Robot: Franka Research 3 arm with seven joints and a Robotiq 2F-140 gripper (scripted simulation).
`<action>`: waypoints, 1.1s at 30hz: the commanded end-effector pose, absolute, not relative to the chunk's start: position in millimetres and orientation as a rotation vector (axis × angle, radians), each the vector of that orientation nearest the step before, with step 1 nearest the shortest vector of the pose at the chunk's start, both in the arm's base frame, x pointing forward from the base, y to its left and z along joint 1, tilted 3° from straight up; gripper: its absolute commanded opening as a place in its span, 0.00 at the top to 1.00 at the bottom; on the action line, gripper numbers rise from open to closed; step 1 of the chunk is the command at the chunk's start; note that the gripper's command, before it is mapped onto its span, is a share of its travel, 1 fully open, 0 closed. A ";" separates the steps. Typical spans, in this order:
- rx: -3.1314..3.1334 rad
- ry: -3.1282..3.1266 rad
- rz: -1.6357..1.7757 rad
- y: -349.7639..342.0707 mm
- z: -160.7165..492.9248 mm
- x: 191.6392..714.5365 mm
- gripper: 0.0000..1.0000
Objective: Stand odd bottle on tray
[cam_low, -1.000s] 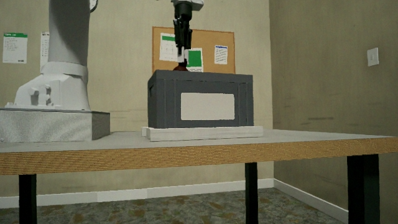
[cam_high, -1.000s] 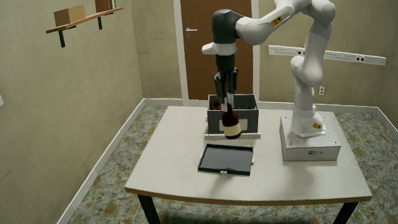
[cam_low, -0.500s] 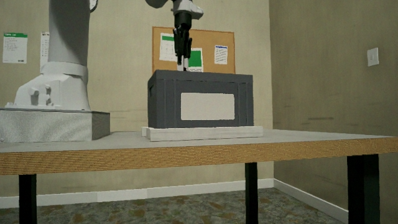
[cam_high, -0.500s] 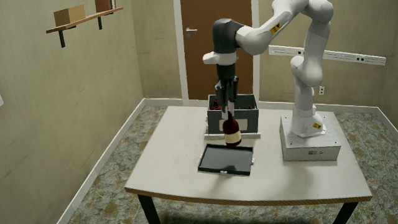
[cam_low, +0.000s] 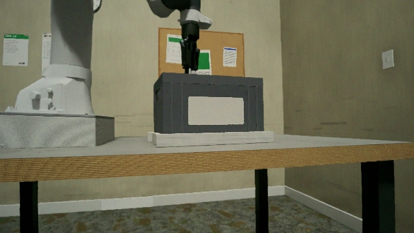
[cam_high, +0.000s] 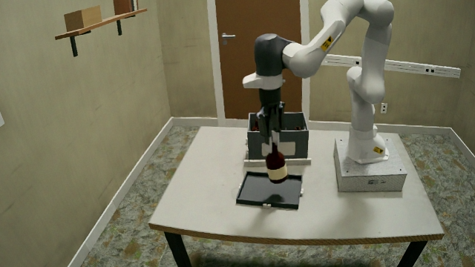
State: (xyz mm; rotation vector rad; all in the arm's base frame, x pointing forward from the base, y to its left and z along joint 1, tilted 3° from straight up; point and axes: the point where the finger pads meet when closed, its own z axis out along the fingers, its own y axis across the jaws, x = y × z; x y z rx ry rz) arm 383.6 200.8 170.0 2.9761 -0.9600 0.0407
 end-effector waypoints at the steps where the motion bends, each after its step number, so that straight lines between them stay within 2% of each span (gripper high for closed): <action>1: 2.985 -0.970 0.069 203.1 161.8 390.5 0.90; 33: 2.985 -0.970 0.069 203.1 121.7 392.2 0.90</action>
